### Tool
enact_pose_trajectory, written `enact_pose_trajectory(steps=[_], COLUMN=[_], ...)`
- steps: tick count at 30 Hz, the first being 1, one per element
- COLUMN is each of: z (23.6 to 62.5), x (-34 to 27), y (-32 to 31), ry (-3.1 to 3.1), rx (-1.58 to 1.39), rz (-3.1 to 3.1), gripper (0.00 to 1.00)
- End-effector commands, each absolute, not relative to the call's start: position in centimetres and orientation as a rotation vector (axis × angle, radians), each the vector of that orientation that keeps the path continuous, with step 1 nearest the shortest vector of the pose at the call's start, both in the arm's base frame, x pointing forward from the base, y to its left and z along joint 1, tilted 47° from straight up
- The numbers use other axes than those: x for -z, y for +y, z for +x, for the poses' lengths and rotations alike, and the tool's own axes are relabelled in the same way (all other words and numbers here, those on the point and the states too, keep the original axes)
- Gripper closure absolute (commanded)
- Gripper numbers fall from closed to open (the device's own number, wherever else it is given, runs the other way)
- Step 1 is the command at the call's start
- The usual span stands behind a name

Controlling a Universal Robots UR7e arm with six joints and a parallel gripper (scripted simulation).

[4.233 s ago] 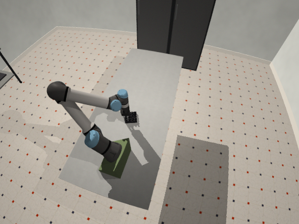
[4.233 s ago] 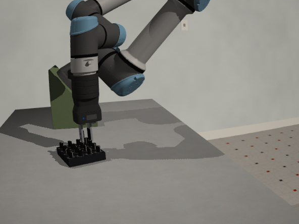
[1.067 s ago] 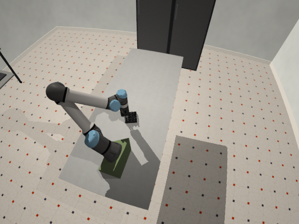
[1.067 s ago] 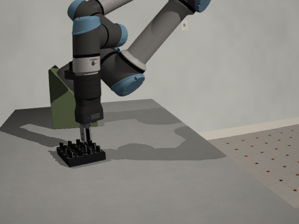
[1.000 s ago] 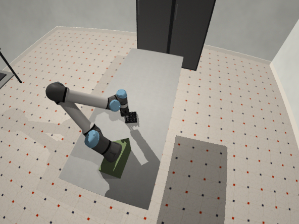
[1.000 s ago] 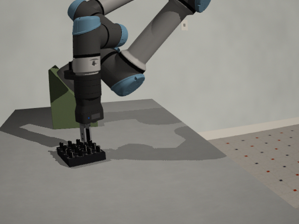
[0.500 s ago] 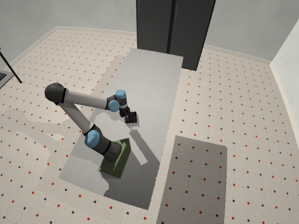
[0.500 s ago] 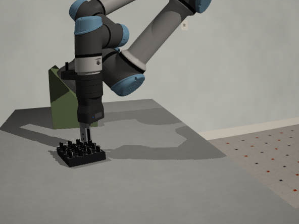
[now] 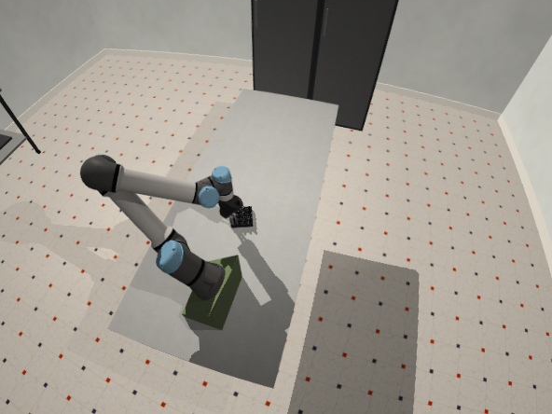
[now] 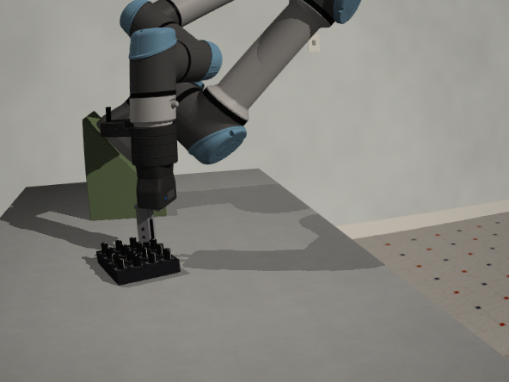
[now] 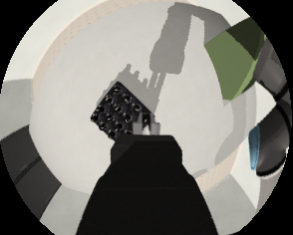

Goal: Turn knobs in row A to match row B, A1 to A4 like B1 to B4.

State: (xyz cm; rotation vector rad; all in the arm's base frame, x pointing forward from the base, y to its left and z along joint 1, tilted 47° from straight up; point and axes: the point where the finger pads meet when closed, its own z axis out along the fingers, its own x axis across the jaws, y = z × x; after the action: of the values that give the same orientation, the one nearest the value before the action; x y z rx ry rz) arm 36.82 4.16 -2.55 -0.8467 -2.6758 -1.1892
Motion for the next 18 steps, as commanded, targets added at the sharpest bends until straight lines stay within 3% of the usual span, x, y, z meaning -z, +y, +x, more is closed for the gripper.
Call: enact_pose_trajectory(steps=[1, 18], z=[36.85, 36.85], x=[2.54, 2.54], y=[4.12, 4.12], ry=[-2.76, -2.946], rx=[1.22, 1.265], rz=[-0.692, -0.271], gripper=[0.7, 0.7])
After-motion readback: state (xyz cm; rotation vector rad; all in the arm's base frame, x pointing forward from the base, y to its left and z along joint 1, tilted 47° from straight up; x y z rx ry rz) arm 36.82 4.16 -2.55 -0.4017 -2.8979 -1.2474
